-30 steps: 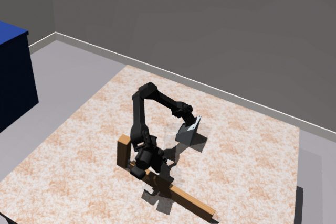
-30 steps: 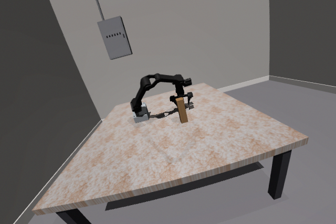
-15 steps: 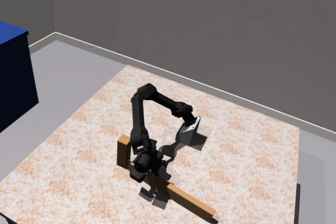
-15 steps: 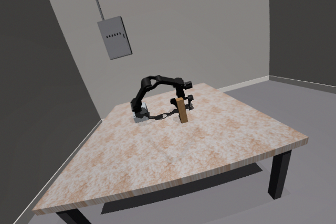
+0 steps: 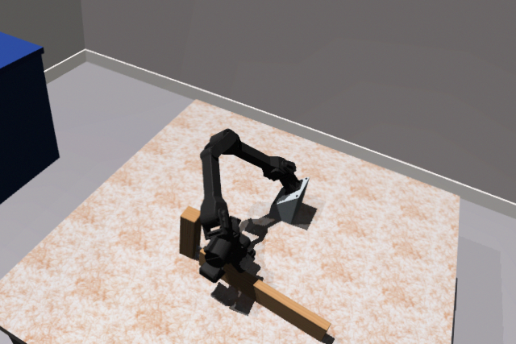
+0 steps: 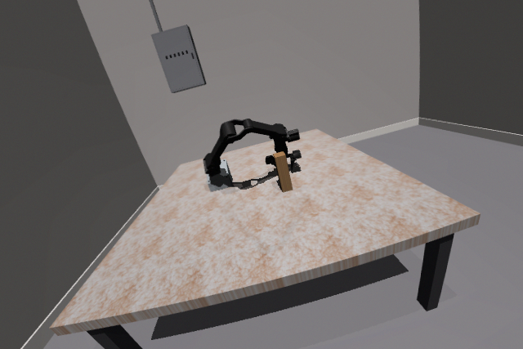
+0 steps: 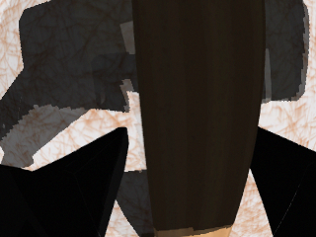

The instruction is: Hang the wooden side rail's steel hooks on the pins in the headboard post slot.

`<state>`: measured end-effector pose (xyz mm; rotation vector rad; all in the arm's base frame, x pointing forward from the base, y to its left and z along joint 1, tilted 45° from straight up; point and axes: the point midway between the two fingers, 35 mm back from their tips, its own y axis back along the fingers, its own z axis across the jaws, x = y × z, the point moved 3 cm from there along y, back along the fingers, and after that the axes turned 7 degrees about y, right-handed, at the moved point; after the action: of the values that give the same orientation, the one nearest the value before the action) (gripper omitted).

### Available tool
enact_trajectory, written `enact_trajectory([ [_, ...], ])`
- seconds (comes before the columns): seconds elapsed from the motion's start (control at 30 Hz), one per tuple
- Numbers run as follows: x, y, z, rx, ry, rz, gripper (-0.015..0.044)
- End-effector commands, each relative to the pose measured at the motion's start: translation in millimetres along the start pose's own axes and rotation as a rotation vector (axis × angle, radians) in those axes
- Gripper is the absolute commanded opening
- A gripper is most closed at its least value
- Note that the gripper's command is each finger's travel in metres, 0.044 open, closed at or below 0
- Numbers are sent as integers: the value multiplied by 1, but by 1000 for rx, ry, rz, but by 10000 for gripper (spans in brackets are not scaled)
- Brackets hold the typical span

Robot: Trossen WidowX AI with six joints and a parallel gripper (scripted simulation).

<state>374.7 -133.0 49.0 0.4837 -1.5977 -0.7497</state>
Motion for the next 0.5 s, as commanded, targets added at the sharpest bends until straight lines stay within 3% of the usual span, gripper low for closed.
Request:
enact_trajectory([
  [0.0, 0, 0, 0, 2, 5, 3, 204],
  [0.1, 0, 0, 0, 2, 5, 3, 125],
  [0.3, 0, 0, 0, 2, 5, 3, 85],
  [0.4, 0, 0, 0, 2, 5, 3, 6],
  [0.47, 0, 0, 0, 2, 5, 3, 0],
])
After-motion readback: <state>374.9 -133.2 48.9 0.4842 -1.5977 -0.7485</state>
